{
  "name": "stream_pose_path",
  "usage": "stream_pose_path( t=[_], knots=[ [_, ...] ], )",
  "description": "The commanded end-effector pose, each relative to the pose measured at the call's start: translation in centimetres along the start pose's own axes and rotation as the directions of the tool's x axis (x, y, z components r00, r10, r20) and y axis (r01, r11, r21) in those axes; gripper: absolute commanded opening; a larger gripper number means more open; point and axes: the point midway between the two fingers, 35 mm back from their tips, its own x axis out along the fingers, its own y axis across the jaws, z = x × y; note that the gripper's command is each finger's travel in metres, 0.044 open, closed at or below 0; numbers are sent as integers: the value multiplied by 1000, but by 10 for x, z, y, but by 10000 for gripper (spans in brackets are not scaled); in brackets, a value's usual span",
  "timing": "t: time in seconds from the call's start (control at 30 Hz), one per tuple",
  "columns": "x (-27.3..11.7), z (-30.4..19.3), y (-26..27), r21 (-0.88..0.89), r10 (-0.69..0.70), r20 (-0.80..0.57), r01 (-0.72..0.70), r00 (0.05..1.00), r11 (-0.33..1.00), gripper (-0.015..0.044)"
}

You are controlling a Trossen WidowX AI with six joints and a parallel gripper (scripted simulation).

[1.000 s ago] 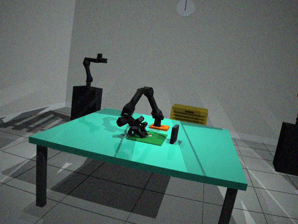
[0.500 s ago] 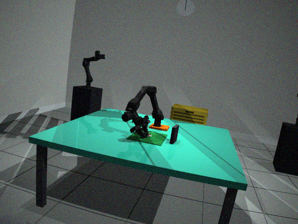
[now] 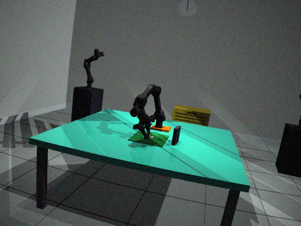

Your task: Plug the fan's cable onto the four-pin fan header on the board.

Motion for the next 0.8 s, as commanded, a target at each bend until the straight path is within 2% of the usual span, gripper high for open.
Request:
stream_pose_path(
  t=[0.0, 0.47, 0.57, 0.7, 0.77],
  knots=[
    [-9, 3, 0, 10, -28, -82, 29, 996, 1000, 205],
    [-45, 15, 2, 18, -157, -346, 174, 925, 985, 205],
    [-38, 13, 1, 18, -136, -313, 148, 940, 989, 205],
    [-41, 15, 2, 1, -142, -319, 150, 937, 989, 310],
    [-50, 20, 2, -131, -147, -322, 110, 935, 985, 362]
  ],
)
